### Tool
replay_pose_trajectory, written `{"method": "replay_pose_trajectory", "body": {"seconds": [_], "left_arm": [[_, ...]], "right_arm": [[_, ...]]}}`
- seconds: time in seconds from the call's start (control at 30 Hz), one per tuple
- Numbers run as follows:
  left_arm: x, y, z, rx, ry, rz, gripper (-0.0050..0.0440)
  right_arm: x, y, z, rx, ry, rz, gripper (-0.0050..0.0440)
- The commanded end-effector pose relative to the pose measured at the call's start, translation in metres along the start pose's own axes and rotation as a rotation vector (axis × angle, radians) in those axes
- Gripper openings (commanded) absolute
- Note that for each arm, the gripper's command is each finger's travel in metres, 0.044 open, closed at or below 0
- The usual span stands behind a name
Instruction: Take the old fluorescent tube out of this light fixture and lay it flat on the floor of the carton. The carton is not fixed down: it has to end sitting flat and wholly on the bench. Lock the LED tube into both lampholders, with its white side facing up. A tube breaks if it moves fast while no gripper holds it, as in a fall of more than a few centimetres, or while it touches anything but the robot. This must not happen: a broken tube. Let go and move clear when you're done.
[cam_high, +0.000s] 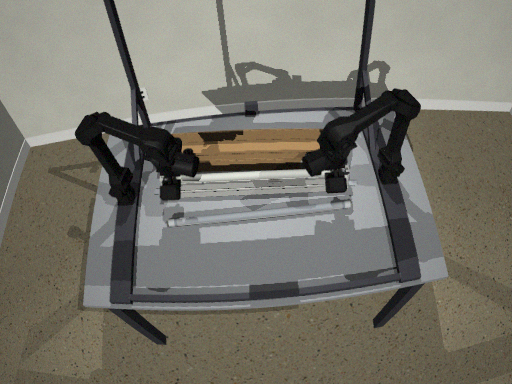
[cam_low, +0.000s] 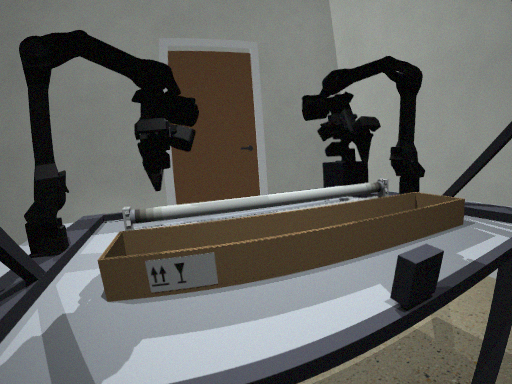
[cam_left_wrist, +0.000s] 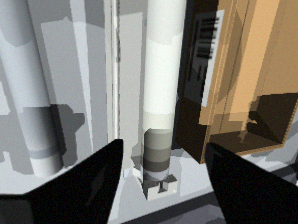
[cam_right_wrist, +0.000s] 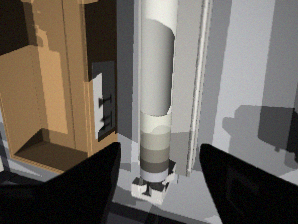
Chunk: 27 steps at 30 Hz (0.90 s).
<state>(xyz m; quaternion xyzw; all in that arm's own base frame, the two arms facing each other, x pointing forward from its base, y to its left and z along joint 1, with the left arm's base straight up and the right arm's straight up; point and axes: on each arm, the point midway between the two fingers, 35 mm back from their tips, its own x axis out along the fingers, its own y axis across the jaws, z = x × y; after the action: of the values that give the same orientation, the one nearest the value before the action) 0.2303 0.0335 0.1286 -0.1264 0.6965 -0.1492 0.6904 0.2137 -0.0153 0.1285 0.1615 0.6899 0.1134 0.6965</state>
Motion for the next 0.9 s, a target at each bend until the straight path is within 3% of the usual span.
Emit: {"method": "replay_pose_trajectory", "body": {"seconds": [0.0, 0.33, 0.47, 0.6, 0.67, 0.87], "left_arm": [[-0.007, -0.001, 0.003, 0.018, -0.019, 0.013, 0.023], [-0.003, -0.004, -0.001, 0.013, -0.014, 0.046, 0.023], [0.003, -0.011, -0.001, 0.011, -0.007, 0.164, 0.023], [0.012, -0.021, -0.001, 0.008, -0.003, 0.347, 0.023], [0.012, -0.021, -0.001, 0.008, -0.003, 0.347, 0.023], [0.03, -0.033, -0.001, -0.001, 0.015, 0.613, 0.023]], "right_arm": [[-0.007, 0.002, 0.003, -0.017, -0.024, -0.006, 0.023], [-0.004, 0.004, 0.0, -0.012, -0.018, -0.039, 0.023], [0.003, 0.01, -0.001, -0.01, -0.007, -0.152, 0.023], [0.012, 0.02, 0.0, -0.005, 0.002, -0.334, 0.023], [0.012, 0.02, 0.0, -0.005, 0.002, -0.334, 0.023], [0.025, 0.036, 0.005, 0.001, -0.005, -0.604, 0.023]]}}
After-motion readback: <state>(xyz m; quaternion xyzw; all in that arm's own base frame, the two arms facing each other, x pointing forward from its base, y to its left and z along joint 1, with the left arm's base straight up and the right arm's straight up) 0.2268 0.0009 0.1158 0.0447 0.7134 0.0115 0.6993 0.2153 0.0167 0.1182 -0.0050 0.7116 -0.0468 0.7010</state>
